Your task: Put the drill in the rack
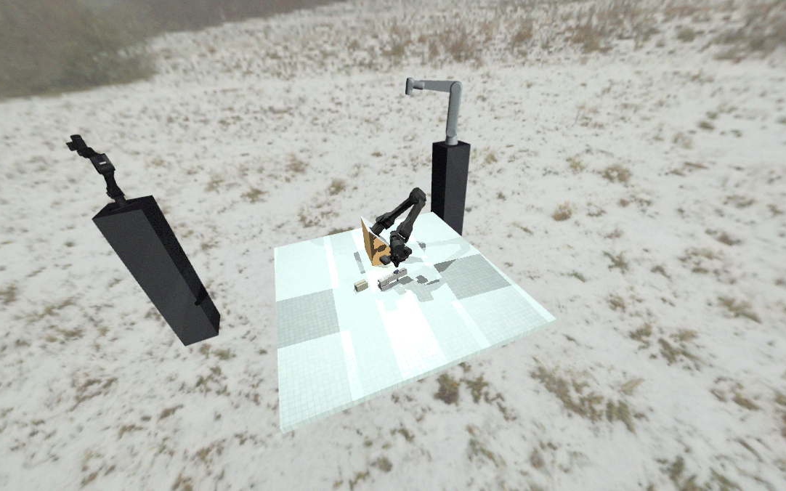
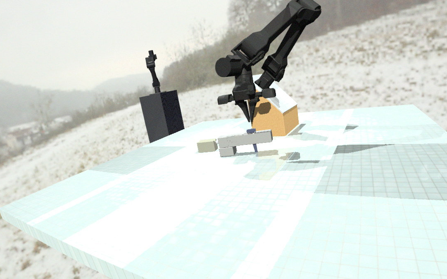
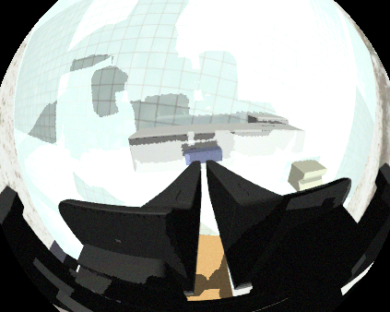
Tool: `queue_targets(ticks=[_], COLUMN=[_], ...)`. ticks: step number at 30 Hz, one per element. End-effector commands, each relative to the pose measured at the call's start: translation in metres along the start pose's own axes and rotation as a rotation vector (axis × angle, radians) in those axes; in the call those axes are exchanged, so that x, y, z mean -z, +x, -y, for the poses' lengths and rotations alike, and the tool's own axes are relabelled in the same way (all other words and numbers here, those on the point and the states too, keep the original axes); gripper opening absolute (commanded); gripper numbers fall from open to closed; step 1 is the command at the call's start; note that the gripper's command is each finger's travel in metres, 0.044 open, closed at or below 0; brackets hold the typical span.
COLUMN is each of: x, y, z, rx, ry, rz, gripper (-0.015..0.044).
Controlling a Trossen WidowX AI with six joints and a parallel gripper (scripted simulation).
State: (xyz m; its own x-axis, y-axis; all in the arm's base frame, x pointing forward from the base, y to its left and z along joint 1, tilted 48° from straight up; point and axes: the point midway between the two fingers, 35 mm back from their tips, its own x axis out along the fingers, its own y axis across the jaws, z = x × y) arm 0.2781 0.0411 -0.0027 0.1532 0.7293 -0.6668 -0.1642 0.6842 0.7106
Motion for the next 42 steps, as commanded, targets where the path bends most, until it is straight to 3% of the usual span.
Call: queue_targets(ticks=[1, 7, 11, 15, 28, 42], x=[0.001, -0.003, -0.006, -0.013, 0.001, 0.003], y=[-0.004, -0.066, -0.063, -0.047, 0.036, 0.041], z=[0.0, 0.004, 0.007, 0.037, 0.155, 0.161], rx=[-0.003, -0.003, 0.002, 0.0, -0.014, -0.015], ry=[0.0, 0.0, -0.014, -0.321, -1.514, -1.574], rz=[-0.02, -0.021, -0.005, -0.008, -0.014, -0.014], gripper=[0.0079, 0.0236, 0.0341, 0.044, 0.044, 0.044])
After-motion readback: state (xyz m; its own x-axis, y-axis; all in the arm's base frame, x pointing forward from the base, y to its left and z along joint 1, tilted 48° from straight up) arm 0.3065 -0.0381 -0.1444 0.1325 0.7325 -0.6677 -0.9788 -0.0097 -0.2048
